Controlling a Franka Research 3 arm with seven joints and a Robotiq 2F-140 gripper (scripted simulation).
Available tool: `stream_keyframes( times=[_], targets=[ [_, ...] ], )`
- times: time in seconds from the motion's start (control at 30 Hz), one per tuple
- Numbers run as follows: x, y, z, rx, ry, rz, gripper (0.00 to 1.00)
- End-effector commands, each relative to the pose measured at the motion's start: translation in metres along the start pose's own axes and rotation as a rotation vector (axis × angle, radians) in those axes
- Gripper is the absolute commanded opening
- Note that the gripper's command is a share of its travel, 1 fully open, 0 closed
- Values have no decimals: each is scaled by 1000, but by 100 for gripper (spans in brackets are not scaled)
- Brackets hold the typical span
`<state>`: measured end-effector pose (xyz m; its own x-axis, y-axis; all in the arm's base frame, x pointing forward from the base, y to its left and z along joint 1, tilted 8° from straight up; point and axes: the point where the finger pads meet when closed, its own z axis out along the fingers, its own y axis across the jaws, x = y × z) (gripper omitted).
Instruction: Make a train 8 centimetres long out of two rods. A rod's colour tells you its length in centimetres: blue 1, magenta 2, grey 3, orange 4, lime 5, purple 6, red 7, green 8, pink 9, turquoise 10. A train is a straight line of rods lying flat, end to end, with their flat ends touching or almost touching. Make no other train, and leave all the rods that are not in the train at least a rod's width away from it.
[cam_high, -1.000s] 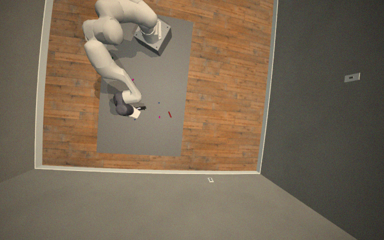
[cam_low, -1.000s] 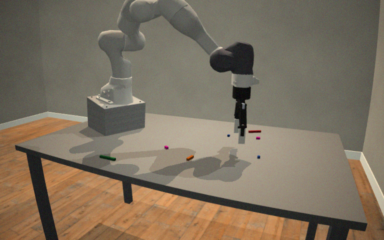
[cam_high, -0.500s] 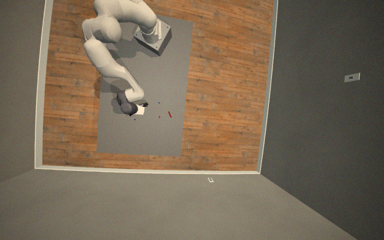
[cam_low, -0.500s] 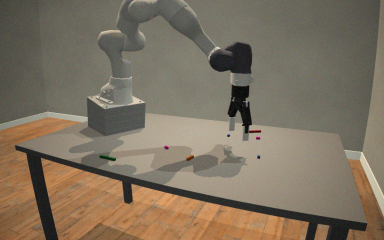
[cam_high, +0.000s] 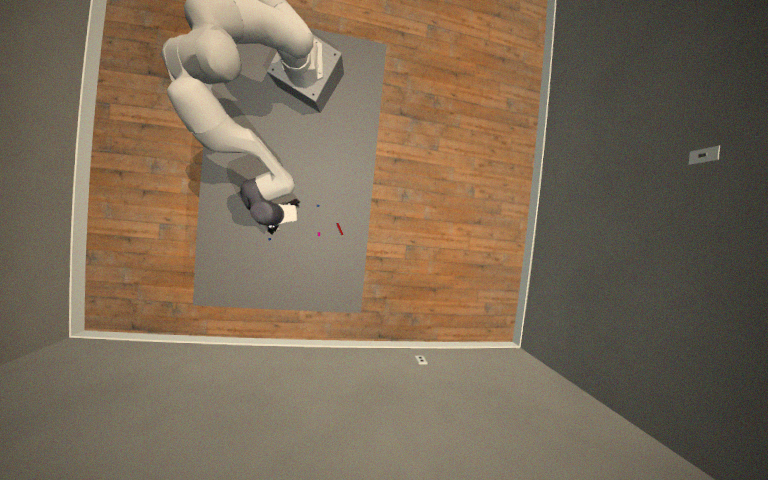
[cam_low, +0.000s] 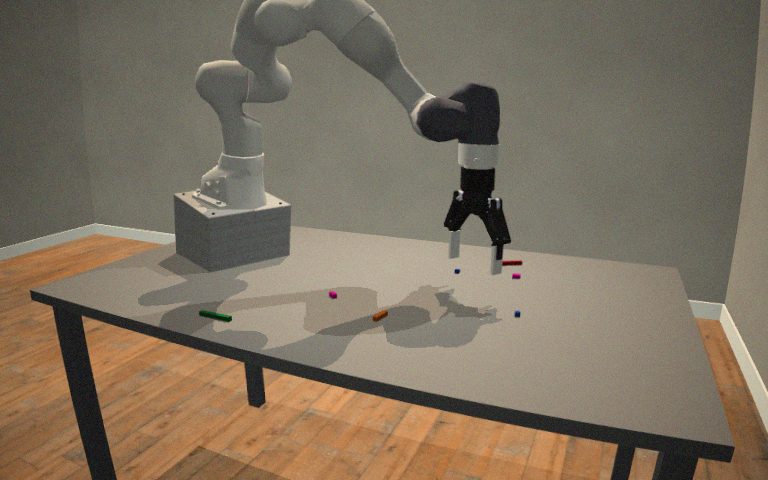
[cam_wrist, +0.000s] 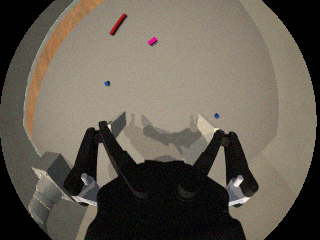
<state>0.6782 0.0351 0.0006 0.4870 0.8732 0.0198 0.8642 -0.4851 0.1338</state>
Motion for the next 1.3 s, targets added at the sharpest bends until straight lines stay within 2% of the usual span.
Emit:
stream_keyframes(
  times=[0.0, 0.43, 0.5, 0.73, 1.27],
  targets=[
    [1, -8, 2, 7, -1, -167, 100],
    [15, -35, 0, 4, 3, -427, 100],
    [15, -35, 0, 4, 3, -427, 100],
    [24, -53, -2, 0, 6, -597, 100],
    [24, -53, -2, 0, 6, -603, 100]
  ],
)
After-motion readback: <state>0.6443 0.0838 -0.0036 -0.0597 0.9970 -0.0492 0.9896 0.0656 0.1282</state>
